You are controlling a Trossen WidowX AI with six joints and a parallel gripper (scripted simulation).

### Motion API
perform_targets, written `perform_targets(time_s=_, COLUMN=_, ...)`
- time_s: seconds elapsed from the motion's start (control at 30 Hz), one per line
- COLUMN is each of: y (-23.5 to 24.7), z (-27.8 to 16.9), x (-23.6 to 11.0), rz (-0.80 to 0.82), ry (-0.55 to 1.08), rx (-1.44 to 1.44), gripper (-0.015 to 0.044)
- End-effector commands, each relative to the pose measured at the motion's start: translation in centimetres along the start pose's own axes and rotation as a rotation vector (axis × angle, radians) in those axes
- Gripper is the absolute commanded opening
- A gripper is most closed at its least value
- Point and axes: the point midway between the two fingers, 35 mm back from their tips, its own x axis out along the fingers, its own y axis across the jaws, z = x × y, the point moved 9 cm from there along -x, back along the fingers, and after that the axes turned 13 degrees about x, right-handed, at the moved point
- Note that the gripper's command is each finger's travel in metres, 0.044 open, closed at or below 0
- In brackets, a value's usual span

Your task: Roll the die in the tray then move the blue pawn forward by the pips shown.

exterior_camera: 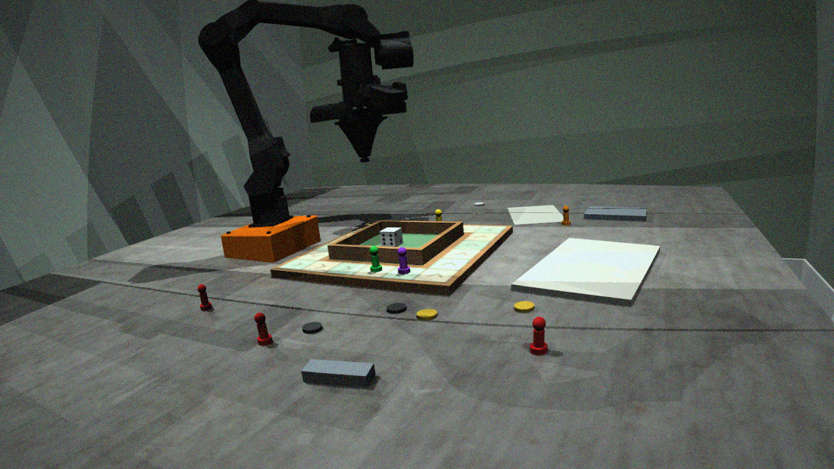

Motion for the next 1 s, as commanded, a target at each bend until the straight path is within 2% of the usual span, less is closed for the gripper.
perform_targets(time_s=0.0, y=-0.7, z=0.9, x=0.2, rz=0.003, ry=0.002, rx=-0.001, gripper=0.0)
perform_targets(time_s=0.97, y=-8.2, z=7.1, x=4.2, rz=-0.003, ry=-0.008, rx=-0.001, gripper=0.0)
